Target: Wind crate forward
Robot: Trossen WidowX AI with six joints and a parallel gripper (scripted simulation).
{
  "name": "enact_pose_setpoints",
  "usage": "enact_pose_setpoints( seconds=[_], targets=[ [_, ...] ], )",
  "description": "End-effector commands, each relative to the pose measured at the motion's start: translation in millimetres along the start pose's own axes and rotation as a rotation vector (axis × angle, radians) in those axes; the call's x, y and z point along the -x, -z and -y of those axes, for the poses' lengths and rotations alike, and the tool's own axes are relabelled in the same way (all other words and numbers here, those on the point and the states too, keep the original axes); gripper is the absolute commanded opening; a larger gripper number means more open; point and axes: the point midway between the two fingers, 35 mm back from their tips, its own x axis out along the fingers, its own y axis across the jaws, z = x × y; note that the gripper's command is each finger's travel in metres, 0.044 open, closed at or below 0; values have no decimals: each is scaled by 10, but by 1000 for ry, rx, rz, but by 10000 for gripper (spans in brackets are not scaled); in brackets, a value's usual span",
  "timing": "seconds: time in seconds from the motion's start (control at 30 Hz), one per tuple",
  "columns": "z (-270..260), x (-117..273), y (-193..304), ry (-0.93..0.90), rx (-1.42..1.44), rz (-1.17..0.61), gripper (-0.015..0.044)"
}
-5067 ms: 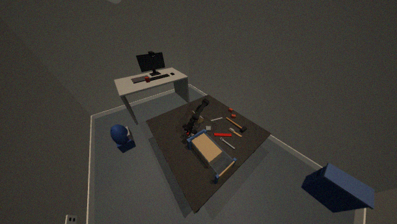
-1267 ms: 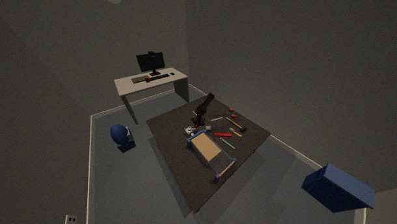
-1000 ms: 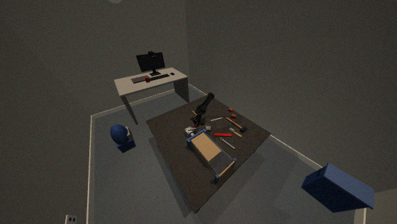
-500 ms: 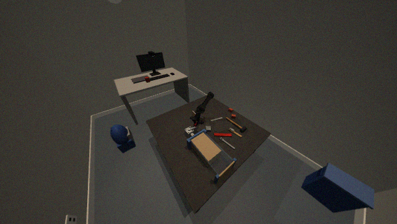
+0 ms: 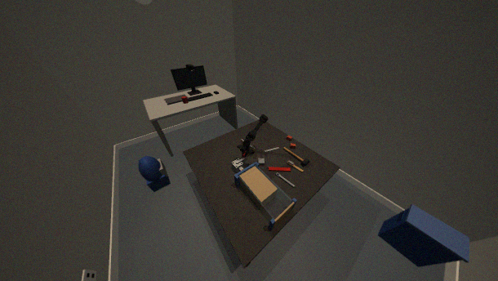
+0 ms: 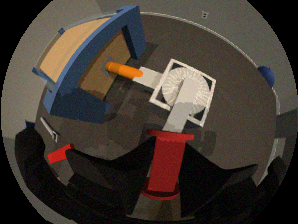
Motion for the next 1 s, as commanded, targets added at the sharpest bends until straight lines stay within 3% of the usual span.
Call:
enact_pose_setpoints(
  seconds=[0.0,0.5,0.57,0.97],
  targets=[
    [162,-4,52,29,-16,-10,0],
    [381,1,46,31,-16,-9,0],
    [210,13,27,-14,6,-9,0],
    [216,12,28,-14,5,-9,315]
  ],
)
